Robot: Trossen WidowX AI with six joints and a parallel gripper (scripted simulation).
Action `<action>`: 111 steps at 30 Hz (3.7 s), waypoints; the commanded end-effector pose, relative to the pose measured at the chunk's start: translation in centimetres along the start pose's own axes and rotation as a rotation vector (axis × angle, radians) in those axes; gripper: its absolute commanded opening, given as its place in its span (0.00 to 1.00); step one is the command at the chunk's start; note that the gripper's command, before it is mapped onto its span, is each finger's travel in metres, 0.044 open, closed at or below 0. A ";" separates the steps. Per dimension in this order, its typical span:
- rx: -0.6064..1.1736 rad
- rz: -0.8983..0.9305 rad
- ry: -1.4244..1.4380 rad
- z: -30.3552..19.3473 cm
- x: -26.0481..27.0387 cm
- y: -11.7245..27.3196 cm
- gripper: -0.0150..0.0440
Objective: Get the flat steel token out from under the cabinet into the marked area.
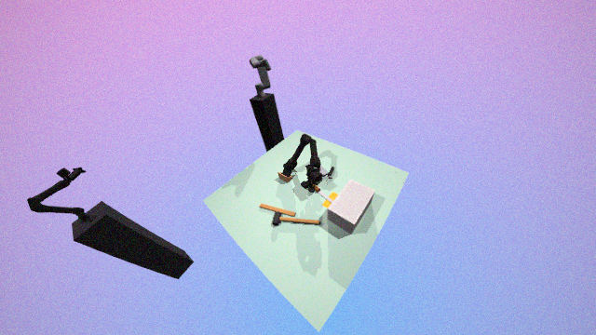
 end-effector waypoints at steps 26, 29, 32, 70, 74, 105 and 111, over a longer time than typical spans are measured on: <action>0.002 0.000 -0.038 -2.2 -0.6 0.1 0.25; 0.002 -0.001 -0.063 -2.2 -0.6 0.1 0.25; 0.002 -0.001 -0.087 -2.2 -0.6 0.1 0.25; 0.004 -0.004 -0.394 -2.1 -0.6 0.3 0.25; 0.004 -0.004 -0.397 -2.0 -0.7 0.3 0.25; 0.003 -0.005 -0.421 0.2 -2.6 0.4 0.25; 0.002 -0.006 -0.423 0.6 -3.0 0.4 0.25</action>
Point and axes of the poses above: the point midway between the two fingers, 35 mm back from their tips, its own y axis back along the fingers, its own x axis across the jaws, z = x × y, the point moved 10 cm from there along y, back along the fingers, and after that the axes turned 13 degrees about -y, right-handed, at the moved point
